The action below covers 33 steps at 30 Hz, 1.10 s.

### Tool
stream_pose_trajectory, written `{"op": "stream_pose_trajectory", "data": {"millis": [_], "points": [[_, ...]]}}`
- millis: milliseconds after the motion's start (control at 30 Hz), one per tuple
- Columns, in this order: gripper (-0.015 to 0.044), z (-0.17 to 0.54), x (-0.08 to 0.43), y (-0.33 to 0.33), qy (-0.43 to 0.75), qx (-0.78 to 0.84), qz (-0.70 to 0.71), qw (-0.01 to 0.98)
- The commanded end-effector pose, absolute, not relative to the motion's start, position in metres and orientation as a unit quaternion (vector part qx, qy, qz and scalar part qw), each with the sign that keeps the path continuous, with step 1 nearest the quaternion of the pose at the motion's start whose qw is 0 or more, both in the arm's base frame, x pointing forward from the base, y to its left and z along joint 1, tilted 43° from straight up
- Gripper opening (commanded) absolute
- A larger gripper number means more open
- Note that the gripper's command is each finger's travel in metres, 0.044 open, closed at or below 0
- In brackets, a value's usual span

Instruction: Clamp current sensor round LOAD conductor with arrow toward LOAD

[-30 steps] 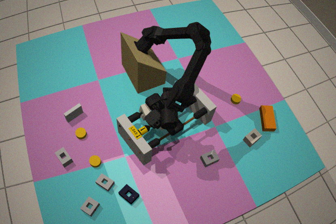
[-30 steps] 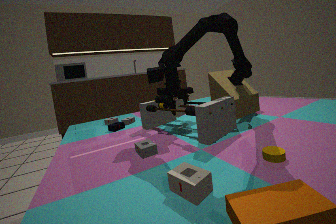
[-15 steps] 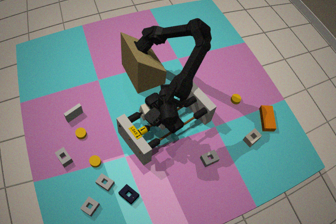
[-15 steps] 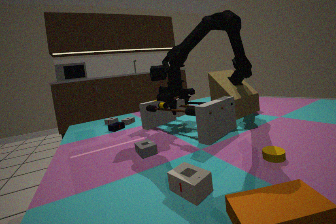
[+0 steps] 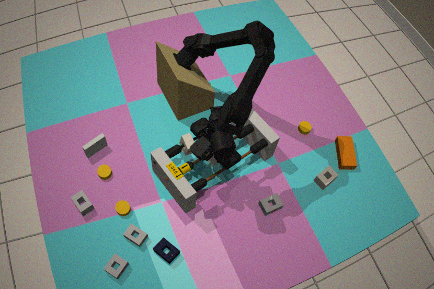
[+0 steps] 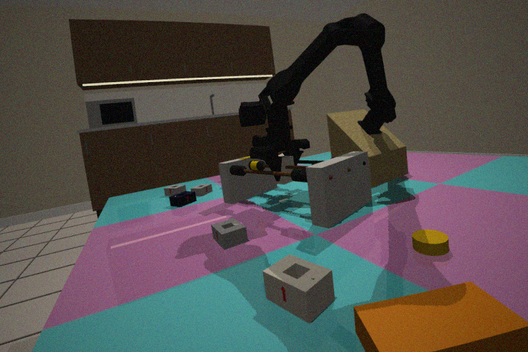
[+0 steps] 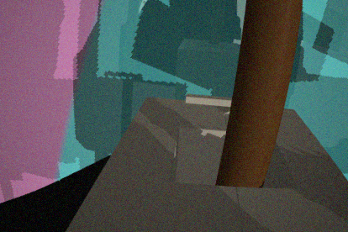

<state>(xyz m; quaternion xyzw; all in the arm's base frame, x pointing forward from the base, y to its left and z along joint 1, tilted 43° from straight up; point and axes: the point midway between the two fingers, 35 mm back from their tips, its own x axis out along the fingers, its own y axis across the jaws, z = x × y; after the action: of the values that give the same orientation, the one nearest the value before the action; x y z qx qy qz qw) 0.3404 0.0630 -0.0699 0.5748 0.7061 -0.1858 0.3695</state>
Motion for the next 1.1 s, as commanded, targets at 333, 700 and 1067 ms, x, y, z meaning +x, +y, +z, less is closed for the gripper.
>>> {"op": "stream_pose_trajectory", "data": {"millis": [333,700,1067], "points": [[0.0079,-0.0701,0.3403,0.0633,0.705,0.576,-0.187,0.369],[0.0267,-0.0701,0.3403,0.0633,0.705,0.576,-0.187,0.369],[0.0267,-0.0701,0.3403,0.0633,0.705,0.576,-0.187,0.369]]}}
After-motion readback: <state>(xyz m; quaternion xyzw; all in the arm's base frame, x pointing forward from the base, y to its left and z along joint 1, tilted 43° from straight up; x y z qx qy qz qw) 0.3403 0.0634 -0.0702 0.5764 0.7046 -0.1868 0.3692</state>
